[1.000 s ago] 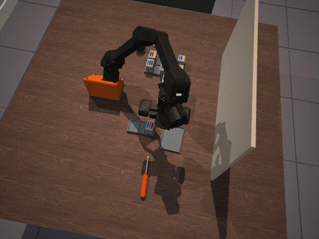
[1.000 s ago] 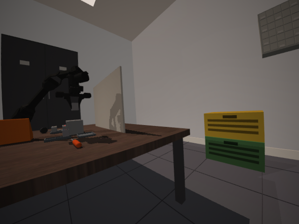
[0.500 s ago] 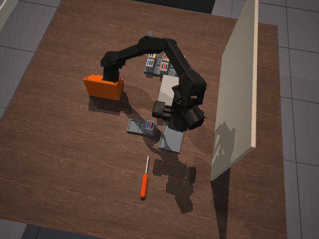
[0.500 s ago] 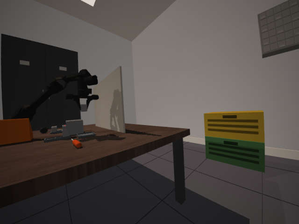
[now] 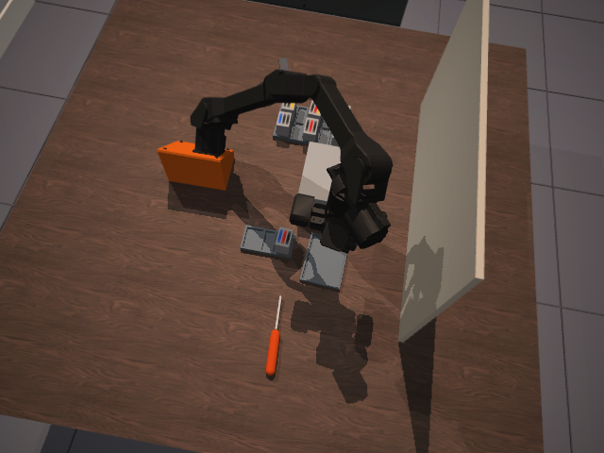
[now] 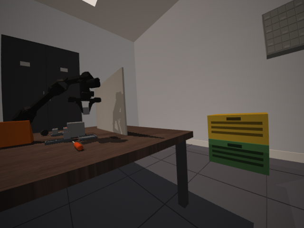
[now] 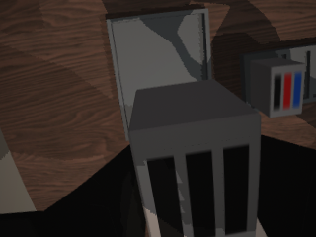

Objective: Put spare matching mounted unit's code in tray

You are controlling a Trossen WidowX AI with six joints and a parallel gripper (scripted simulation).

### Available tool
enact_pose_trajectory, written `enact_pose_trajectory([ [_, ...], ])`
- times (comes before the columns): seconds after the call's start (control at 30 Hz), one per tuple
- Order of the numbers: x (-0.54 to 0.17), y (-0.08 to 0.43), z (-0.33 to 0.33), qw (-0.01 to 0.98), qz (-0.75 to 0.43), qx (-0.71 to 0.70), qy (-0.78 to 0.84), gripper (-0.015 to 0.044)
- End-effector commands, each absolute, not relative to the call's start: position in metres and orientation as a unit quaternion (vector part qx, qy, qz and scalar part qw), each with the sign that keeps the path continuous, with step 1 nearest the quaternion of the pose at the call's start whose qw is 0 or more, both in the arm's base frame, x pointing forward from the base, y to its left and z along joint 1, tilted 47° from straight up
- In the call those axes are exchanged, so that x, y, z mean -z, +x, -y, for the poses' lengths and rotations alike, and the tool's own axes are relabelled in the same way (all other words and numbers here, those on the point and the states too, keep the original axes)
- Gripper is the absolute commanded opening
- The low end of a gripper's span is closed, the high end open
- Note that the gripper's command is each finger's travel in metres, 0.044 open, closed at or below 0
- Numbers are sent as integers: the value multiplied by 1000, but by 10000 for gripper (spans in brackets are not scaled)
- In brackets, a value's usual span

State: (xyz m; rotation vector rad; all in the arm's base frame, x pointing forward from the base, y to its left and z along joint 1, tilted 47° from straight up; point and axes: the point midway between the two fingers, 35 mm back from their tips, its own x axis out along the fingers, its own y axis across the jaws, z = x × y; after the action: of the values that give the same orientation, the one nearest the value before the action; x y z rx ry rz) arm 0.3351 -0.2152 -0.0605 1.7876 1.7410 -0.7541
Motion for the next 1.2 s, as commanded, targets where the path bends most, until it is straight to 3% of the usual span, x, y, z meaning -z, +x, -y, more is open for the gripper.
enact_pose_trajectory([
  [0.0,63,336,212,261,-644,279,663,0],
  [1.17,84,340,195,262,-643,279,663,0],
])
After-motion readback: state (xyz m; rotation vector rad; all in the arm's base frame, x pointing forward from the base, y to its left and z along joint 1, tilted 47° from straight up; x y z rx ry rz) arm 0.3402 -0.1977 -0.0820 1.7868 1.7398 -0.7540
